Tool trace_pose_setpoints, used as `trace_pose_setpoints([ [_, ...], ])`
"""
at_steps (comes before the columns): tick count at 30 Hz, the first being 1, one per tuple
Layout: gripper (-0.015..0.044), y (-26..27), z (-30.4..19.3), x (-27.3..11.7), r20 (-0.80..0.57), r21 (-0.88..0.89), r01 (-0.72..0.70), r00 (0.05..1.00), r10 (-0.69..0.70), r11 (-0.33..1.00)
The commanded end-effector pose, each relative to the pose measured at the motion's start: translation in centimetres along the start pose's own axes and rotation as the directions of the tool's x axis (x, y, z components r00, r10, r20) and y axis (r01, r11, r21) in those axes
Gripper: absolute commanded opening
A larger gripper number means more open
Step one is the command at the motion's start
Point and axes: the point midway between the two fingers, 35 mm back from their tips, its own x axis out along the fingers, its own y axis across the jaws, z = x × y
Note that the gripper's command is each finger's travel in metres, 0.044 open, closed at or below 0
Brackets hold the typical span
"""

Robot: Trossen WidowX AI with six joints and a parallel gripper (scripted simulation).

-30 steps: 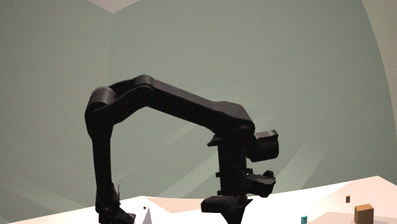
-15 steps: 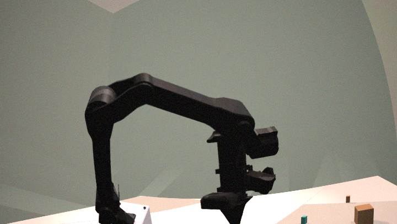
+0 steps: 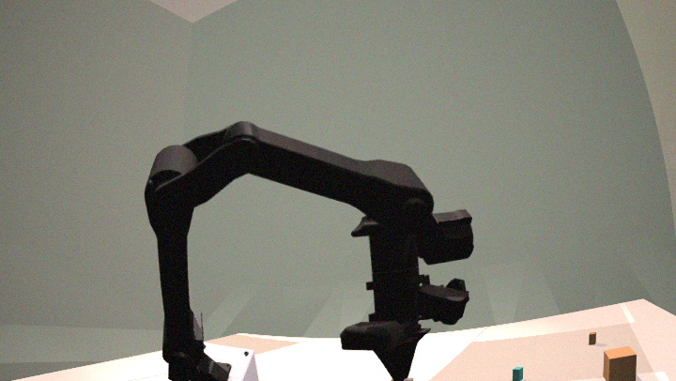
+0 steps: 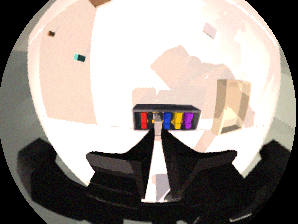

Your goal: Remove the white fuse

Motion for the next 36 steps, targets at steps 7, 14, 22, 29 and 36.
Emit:
trace_pose_setpoints([
  [7,0.0,0.1,0.0,-1.2,0.0,0.002,-0.005,1.0,0.005,1.0],
  [14,0.0,0.1,-0.1,-2.4,0.0,0.002,-0.005,1.0,0.005,1.0],
  [22,0.0,-1.0,0.4,-2.5,0.0,0.001,-0.009,1.0,0.009,1.0],
  [29,0.0,-6.4,2.1,-2.7,0.001,-0.002,-0.02,1.0,0.02,1.0],
  [36,0.0,-12.1,2.9,-2.6,0.002,-0.002,-0.018,1.0,0.018,1.0],
])
